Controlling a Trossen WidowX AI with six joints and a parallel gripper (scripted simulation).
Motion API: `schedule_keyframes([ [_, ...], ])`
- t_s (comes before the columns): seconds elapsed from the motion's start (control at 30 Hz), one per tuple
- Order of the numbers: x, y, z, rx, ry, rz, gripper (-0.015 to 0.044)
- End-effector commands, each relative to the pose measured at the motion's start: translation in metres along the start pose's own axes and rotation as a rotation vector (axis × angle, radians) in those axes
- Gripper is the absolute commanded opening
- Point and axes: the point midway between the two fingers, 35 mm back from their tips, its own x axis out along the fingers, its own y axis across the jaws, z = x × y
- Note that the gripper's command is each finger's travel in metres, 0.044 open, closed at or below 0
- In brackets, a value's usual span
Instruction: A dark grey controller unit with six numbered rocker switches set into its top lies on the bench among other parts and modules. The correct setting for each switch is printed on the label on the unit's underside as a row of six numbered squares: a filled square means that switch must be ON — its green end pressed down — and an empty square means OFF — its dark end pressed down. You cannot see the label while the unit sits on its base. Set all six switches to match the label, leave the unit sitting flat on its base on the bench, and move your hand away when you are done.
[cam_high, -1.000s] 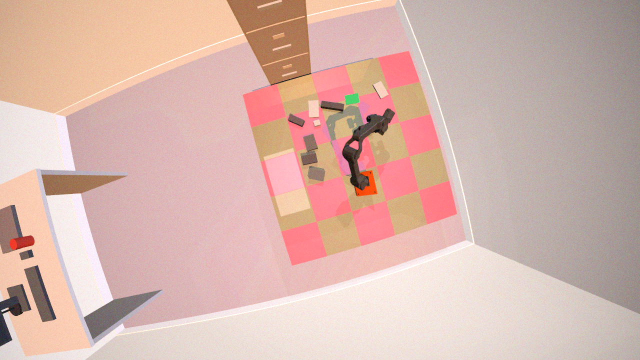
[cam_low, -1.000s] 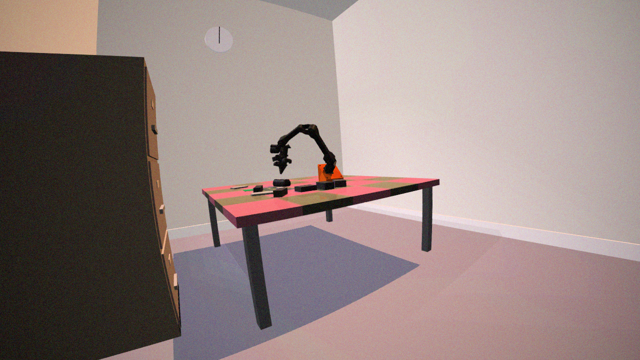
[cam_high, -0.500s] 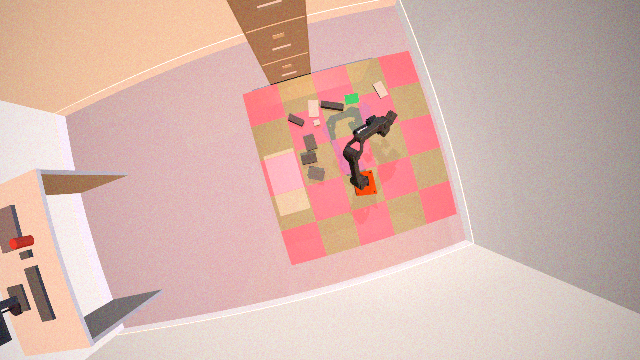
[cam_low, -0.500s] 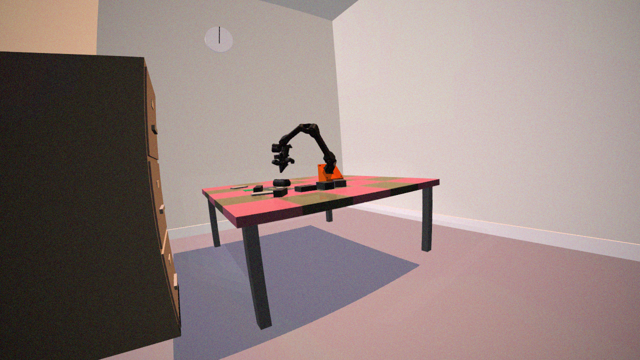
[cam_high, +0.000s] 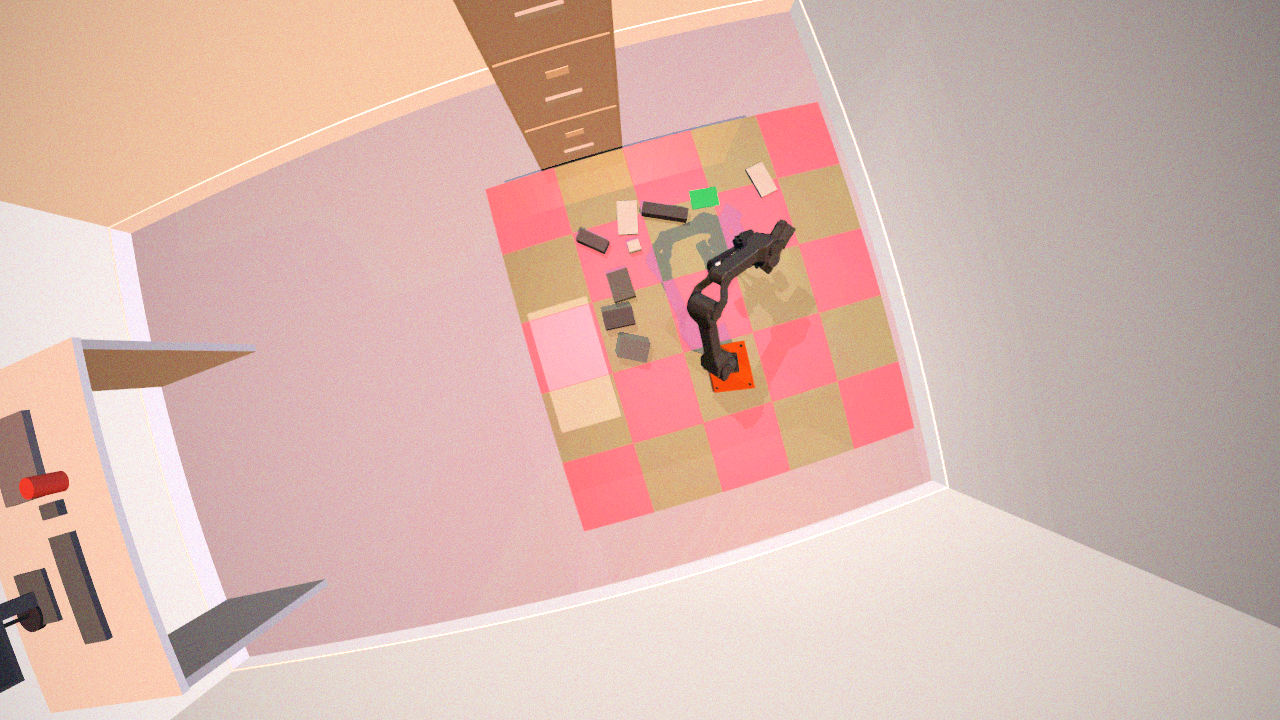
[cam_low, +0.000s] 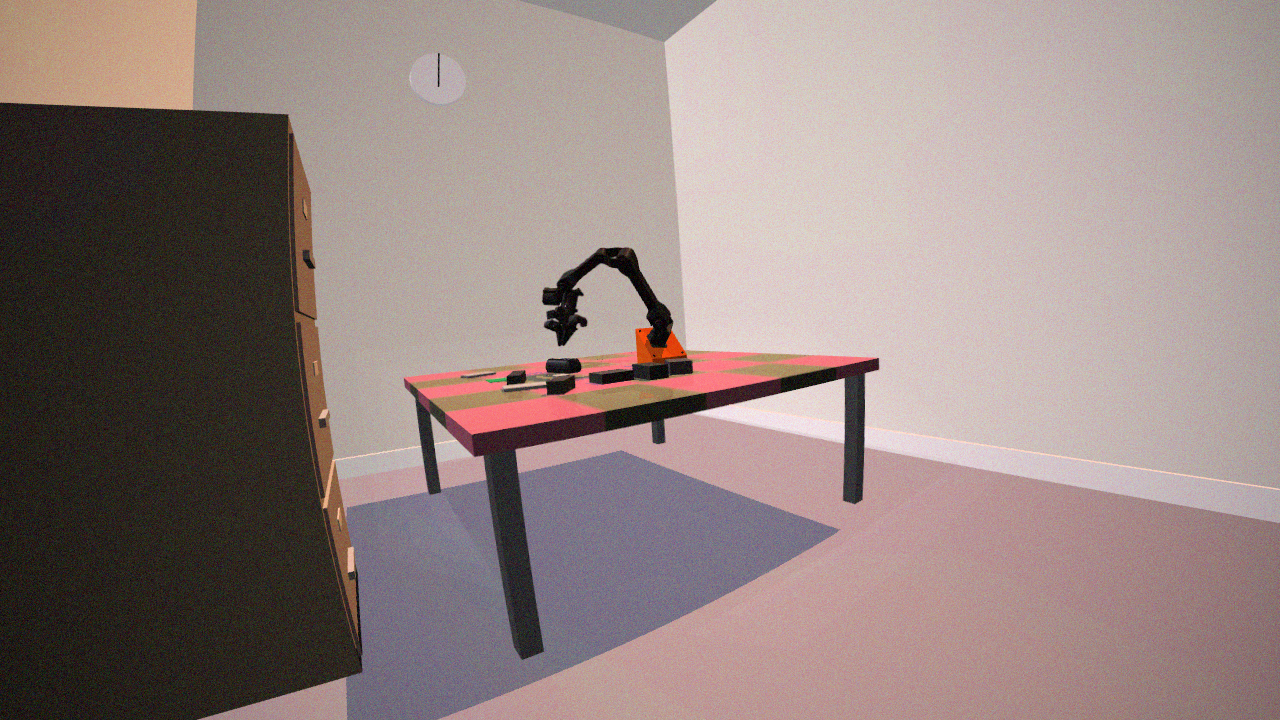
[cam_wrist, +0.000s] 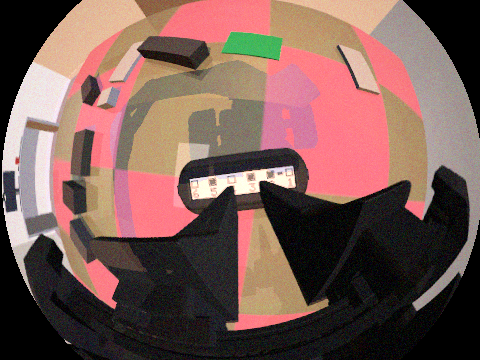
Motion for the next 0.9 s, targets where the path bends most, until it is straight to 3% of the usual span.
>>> schedule_keyframes([
  [0.0,0.002,-0.008,0.003,0.209,0.049,-0.019,0.0184],
  [0.33,0.007,-0.029,0.007,0.880,0.176,-0.138,0.0440],
  [0.67,0.011,-0.046,0.010,1.521,0.229,-0.349,0.0440],
  [0.87,0.011,-0.047,0.011,1.563,0.229,-0.367,0.0440],
])
